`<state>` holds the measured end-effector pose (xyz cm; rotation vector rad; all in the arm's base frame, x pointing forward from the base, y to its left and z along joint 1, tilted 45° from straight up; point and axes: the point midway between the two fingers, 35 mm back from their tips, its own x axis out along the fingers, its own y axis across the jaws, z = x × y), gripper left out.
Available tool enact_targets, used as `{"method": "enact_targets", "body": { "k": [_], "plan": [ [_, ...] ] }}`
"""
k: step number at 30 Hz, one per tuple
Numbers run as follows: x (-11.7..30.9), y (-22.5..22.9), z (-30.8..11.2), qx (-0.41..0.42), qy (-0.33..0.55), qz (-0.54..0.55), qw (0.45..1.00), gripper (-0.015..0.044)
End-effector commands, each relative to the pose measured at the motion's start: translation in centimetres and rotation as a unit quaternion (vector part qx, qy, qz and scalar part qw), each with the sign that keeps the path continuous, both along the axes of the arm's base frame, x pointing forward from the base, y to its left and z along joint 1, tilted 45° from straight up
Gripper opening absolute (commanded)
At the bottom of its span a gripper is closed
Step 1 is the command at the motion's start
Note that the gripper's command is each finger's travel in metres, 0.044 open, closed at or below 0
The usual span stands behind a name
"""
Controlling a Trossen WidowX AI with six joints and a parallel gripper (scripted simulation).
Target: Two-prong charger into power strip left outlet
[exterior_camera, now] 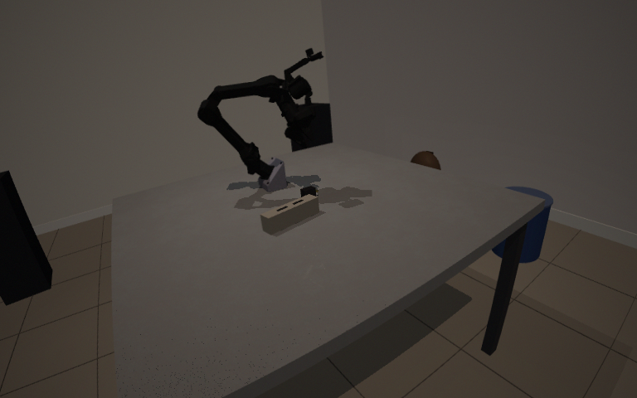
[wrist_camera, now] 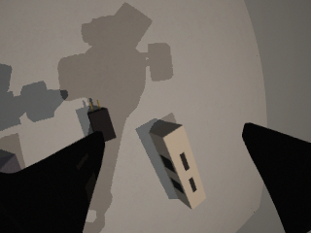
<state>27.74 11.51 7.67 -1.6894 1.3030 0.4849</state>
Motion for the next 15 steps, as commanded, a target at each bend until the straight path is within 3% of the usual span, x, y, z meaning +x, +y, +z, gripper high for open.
{"method": "enact_targets", "body": {
  "k": [1,15],
  "plan": [
    [0.1,-1.4,-1.4,-0.02,0.035,-0.017,0.999,0.044],
    [-0.5,-5.7,-5.3,-0.071,0.137,-0.073,0.985,0.044]
  ]
}}
